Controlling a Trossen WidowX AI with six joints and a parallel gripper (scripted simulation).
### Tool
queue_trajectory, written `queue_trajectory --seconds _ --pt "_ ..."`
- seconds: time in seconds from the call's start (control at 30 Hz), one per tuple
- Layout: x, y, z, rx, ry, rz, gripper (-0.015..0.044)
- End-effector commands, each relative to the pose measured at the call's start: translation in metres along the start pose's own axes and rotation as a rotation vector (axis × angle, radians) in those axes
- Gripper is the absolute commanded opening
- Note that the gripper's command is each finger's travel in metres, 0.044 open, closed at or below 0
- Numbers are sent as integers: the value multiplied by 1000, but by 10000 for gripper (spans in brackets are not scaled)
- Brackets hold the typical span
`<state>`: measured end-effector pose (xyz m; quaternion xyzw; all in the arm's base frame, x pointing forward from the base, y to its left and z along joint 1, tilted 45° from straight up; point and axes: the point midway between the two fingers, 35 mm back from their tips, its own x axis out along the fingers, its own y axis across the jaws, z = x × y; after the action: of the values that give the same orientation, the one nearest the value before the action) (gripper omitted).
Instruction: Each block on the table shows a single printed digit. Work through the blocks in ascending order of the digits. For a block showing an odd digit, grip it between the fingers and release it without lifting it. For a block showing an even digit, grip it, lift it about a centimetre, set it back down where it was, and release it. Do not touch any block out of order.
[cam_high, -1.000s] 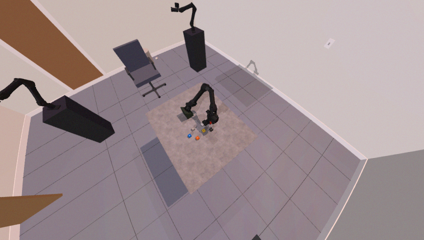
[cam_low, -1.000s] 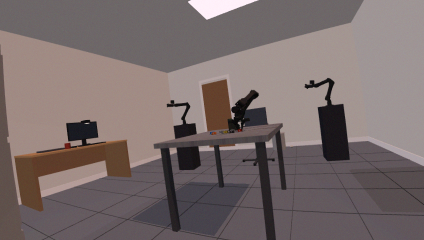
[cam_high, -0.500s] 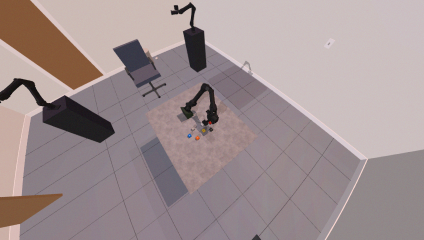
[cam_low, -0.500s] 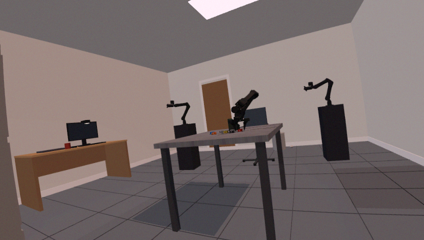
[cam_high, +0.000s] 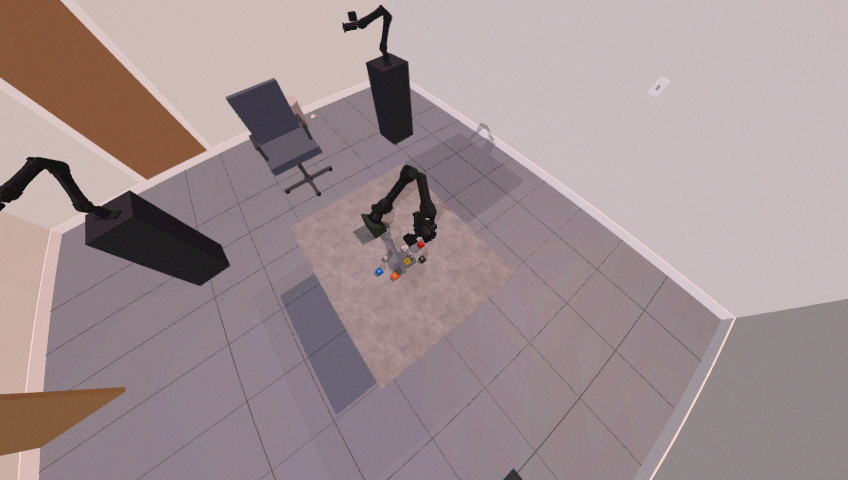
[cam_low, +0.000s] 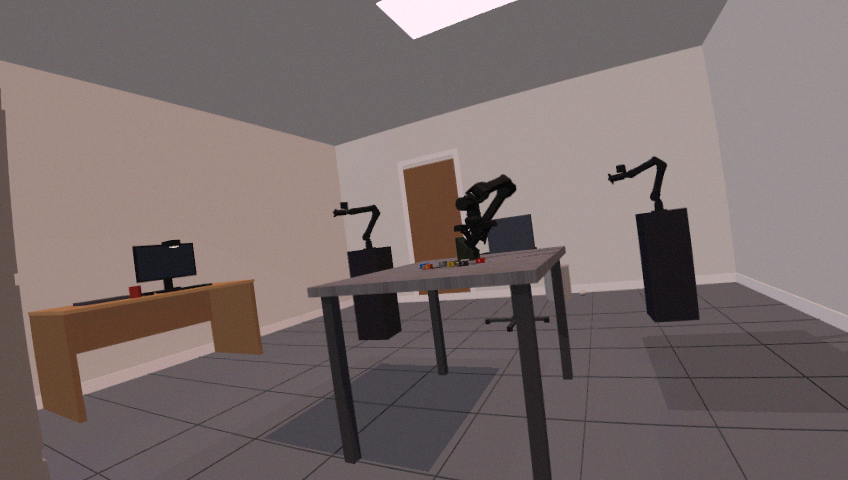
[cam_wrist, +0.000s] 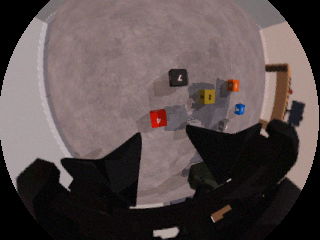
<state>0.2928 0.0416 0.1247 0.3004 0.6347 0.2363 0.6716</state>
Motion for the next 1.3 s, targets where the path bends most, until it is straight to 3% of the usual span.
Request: queue_trajectory --seconds 0.0,0.07,0.53,0.83,1.13,1.27 --pt "-46 0 -2 -3 -3 -1 164" --pt "-46 0 -2 -3 -3 -1 120" --pt "-47 -7 0 -4 -6 -6 120" --pt "-55 -128 20 -2 -26 -61 120" --pt "-53 -255 -10 -2 -6 -30 120" --pt "-50 -276 -20 -5 -5 -18 120"
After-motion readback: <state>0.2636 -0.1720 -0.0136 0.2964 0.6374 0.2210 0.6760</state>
